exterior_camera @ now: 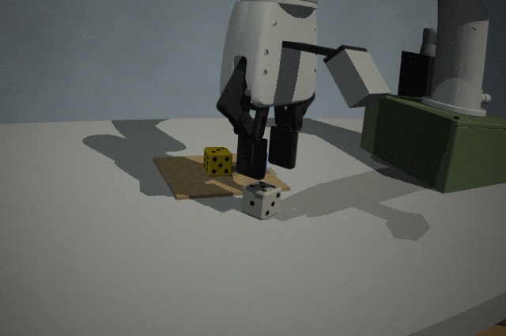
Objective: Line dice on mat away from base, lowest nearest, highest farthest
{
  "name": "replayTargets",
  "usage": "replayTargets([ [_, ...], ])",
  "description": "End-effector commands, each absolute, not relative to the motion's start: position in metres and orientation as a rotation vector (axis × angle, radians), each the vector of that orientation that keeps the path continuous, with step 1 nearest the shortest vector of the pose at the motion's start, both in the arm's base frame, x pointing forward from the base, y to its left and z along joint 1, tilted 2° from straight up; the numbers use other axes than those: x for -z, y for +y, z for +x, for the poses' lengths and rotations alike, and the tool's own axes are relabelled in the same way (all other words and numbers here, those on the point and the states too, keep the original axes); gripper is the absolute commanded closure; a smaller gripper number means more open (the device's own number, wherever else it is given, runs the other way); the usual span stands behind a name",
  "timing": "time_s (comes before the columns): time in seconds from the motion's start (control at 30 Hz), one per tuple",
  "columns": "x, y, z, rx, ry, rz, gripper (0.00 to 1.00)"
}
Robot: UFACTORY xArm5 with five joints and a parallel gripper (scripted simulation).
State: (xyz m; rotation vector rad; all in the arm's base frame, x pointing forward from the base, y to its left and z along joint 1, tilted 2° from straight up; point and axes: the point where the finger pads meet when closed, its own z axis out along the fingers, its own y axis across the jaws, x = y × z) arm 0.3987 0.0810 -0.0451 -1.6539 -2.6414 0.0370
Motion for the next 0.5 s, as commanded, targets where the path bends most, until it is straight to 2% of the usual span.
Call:
replayTargets([
  [0.0, 0.0486, 0.0812, 0.4000, -0.033, -2.643, -1.655, 0.53],
  [0.47, 0.0546, 0.0811, 0.3999, -0.033, -2.643, -1.655, 0.53],
])
